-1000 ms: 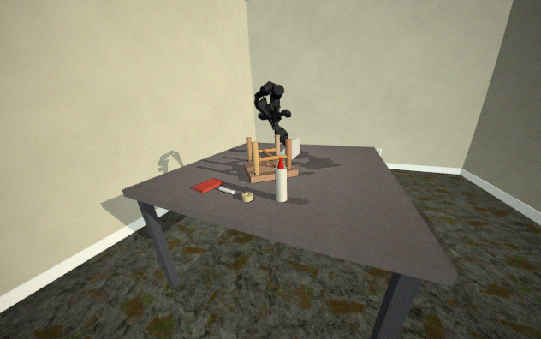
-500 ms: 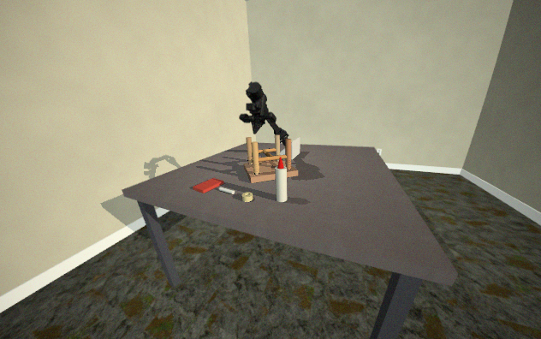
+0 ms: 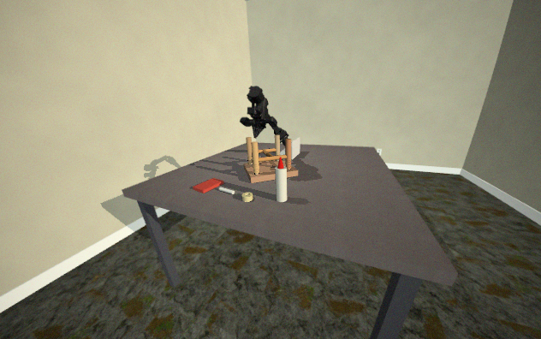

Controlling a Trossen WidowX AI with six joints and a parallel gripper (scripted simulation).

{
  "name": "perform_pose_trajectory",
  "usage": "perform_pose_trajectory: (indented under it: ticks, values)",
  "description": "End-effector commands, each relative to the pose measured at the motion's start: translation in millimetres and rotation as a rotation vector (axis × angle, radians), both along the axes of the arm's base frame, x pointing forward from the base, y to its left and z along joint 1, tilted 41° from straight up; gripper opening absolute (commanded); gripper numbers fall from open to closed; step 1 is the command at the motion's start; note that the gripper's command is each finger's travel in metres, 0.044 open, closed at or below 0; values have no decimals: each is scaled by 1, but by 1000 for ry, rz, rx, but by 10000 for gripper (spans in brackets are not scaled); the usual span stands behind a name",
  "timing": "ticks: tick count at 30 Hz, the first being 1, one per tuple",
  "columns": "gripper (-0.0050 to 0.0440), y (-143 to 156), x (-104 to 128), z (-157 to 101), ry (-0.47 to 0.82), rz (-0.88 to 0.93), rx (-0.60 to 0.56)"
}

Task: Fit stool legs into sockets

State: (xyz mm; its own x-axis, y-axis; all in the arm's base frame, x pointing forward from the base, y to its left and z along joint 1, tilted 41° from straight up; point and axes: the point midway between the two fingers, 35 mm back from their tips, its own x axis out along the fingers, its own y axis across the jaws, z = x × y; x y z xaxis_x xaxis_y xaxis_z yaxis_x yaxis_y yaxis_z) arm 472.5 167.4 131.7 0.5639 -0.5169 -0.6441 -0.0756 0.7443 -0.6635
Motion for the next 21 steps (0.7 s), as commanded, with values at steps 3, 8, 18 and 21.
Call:
perform_pose_trajectory:
  ticks: [3, 8, 18, 21]
  values:
    - [0, -8, 0, -1, -5, -2, 4]
    - [0, -11, 1, -6, -5, -2, 5]
    - [0, -17, 2, -13, -5, -2, 5]
    - [0, -18, 3, -14, -5, -2, 5]
